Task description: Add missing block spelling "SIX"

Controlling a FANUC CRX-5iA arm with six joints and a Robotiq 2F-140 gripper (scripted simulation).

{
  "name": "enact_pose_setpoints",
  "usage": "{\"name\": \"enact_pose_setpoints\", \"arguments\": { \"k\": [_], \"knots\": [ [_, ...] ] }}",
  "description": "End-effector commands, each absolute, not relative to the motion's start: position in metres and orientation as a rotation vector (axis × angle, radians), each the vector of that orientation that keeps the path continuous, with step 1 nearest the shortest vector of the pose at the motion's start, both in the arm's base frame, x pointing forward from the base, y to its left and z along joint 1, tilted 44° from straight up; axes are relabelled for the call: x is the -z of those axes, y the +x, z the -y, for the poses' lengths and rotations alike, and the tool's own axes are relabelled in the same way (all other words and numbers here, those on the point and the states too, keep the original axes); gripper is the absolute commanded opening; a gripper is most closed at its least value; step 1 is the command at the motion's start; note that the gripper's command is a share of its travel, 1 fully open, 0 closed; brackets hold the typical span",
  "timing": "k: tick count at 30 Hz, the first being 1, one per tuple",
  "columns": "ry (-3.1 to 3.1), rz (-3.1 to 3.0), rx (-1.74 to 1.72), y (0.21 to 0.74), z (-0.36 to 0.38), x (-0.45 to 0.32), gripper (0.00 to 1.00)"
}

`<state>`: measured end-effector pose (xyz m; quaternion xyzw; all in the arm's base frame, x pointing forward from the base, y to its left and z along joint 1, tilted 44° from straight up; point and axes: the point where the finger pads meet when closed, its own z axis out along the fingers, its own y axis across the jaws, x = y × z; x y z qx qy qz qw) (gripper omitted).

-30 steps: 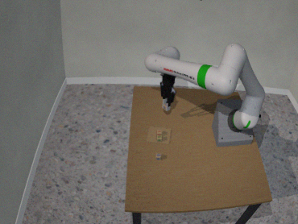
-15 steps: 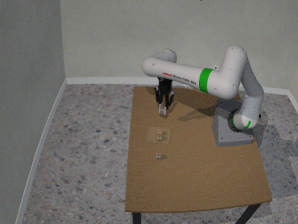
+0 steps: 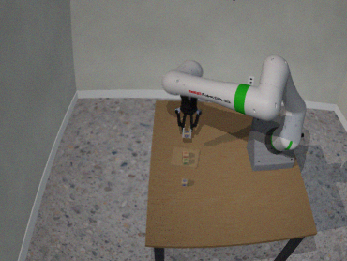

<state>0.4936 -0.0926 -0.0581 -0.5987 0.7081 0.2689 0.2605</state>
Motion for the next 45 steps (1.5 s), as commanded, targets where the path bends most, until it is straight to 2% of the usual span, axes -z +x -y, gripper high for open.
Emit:
{"name": "enact_pose_setpoints", "arguments": {
  "k": [1,21,45],
  "knots": [
    [-1.647,-1.884,-0.714,0.495,0.091,0.056,0.16],
    [-1.648,-1.883,-0.713,0.496,0.086,0.061,0.16],
    [-1.648,-1.883,-0.713,0.500,0.027,0.123,0.16]
  ]
}}
